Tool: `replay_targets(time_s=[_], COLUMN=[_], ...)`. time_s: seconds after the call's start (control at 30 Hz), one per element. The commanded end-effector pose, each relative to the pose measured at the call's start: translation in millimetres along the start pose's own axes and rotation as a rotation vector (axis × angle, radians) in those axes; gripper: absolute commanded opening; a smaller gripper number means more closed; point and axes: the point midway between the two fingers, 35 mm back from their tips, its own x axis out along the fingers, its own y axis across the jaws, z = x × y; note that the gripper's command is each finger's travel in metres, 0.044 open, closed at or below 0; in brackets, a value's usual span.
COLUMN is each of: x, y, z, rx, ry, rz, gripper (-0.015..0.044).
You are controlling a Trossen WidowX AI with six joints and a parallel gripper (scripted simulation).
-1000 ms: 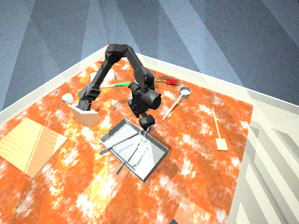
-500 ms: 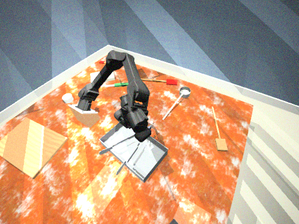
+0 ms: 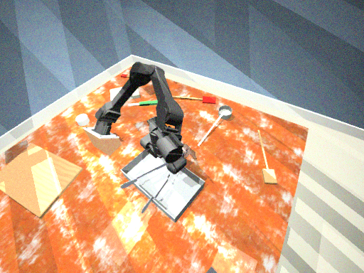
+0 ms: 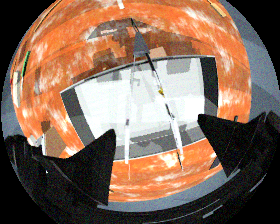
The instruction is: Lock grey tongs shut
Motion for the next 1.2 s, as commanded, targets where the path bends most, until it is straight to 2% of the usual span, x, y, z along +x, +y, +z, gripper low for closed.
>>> replay_targets(time_s=[0.0, 1.17], x=[10, 68], y=[1, 1], z=[-1, -1], rx=[0.014, 0.013], ry=[-0.005, -0.007], rz=[0.011, 0.010], gripper=[0.0440, 0.0440])
